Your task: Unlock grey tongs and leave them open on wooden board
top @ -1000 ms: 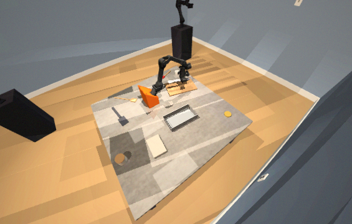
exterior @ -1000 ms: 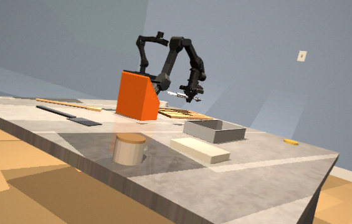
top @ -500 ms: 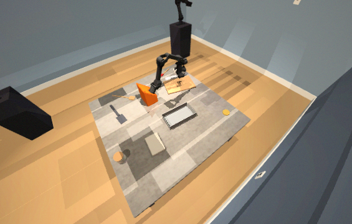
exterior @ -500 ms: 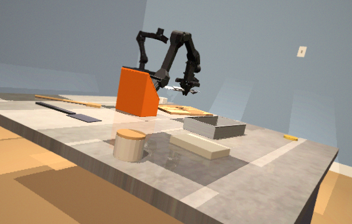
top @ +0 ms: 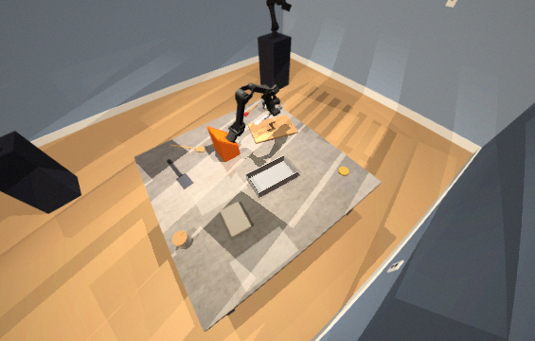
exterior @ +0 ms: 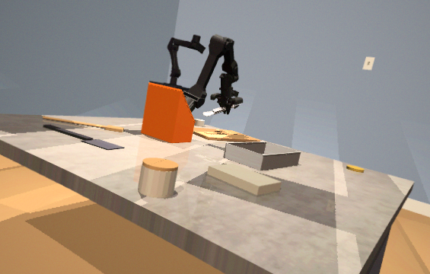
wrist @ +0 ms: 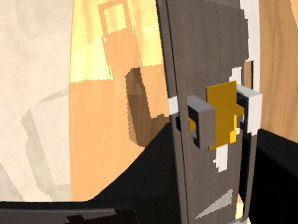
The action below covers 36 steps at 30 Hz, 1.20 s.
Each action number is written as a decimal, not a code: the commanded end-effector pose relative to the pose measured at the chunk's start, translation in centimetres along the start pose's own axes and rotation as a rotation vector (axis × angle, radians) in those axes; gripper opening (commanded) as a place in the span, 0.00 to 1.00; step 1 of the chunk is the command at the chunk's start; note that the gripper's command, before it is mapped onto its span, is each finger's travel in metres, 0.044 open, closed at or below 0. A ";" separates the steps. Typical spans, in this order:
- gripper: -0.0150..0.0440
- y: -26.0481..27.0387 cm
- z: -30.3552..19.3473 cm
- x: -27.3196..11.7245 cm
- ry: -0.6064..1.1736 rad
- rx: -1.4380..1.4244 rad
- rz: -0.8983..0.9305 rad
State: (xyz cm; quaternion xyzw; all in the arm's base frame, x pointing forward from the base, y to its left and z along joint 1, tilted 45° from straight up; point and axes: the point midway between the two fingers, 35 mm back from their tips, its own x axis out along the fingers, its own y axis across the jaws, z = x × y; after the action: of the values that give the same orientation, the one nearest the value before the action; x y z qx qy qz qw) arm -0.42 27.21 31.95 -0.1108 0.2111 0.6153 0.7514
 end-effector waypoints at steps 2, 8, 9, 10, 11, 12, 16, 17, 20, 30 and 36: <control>0.00 0.5 0.6 -0.9 -0.127 -0.046 -0.005; 0.00 1.0 1.1 -2.2 -0.276 -0.072 -0.014; 0.00 1.1 1.2 -2.4 -0.299 -0.073 -0.016; 0.00 1.1 1.2 -2.6 -0.322 -0.073 -0.018; 0.00 1.1 1.2 -2.9 -0.344 -0.073 -0.020; 0.00 1.2 1.3 -3.1 -0.366 -0.071 -0.023; 0.00 1.1 1.2 -4.1 -0.445 -0.059 -0.035; 0.00 1.1 1.1 -4.3 -0.461 -0.053 -0.038; 0.00 0.9 0.9 -5.1 -0.513 -0.032 -0.047; 0.00 -0.5 -0.7 -7.0 -0.625 0.073 -0.078; 0.00 -1.4 -2.1 -7.7 -0.650 0.147 -0.092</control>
State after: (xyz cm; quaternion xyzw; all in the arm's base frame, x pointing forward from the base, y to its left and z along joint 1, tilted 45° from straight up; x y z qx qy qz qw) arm -0.96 19.91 33.97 0.1228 -0.0063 0.5748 0.8090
